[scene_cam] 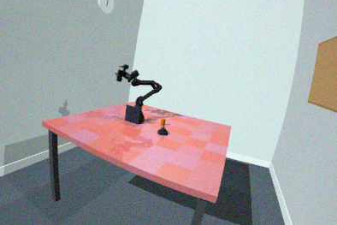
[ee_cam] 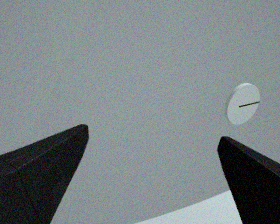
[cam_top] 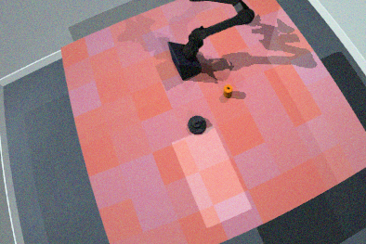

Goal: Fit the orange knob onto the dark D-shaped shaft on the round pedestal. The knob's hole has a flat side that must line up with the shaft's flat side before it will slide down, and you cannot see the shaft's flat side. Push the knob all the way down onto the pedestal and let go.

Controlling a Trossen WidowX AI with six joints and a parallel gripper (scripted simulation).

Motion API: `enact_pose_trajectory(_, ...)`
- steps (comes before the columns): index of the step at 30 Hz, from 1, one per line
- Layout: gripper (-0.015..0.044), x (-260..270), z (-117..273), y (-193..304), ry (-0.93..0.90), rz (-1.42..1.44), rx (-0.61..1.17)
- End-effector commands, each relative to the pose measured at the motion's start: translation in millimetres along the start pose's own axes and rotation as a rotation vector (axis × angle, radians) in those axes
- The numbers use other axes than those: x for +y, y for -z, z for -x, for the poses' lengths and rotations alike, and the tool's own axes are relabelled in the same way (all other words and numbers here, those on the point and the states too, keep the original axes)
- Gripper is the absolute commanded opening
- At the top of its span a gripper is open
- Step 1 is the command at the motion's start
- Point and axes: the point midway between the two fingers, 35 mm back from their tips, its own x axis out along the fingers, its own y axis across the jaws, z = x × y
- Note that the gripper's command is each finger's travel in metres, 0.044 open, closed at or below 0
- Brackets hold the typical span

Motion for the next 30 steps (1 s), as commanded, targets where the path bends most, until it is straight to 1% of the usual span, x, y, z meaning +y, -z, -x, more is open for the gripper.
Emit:
enact_pose_trajectory(1,0.0426,0,0,0,0.0,0.0,0.0)
enact_pose_trajectory(2,0.044,-1,0,-3,0.002,-0.004,-0.01)
enact_pose_trajectory(3,0.044,-4,1,-10,0.007,-0.016,-0.039)
enact_pose_trajectory(7,0.044,-26,17,-68,0.038,-0.103,-0.265)
enact_pose_trajectory(14,0.044,-66,75,-160,0.054,-0.228,-0.668)
enact_pose_trajectory(19,0.044,-91,134,-209,0.036,-0.283,-0.939)
enact_pose_trajectory(22,0.044,-100,168,-230,0.012,-0.304,-1.08)
enact_pose_trajectory(26,0.044,-110,232,-255,-0.078,-0.336,-1.327)
enact_pose_trajectory(30,0.044,-112,300,-267,-0.202,-0.333,-1.557)
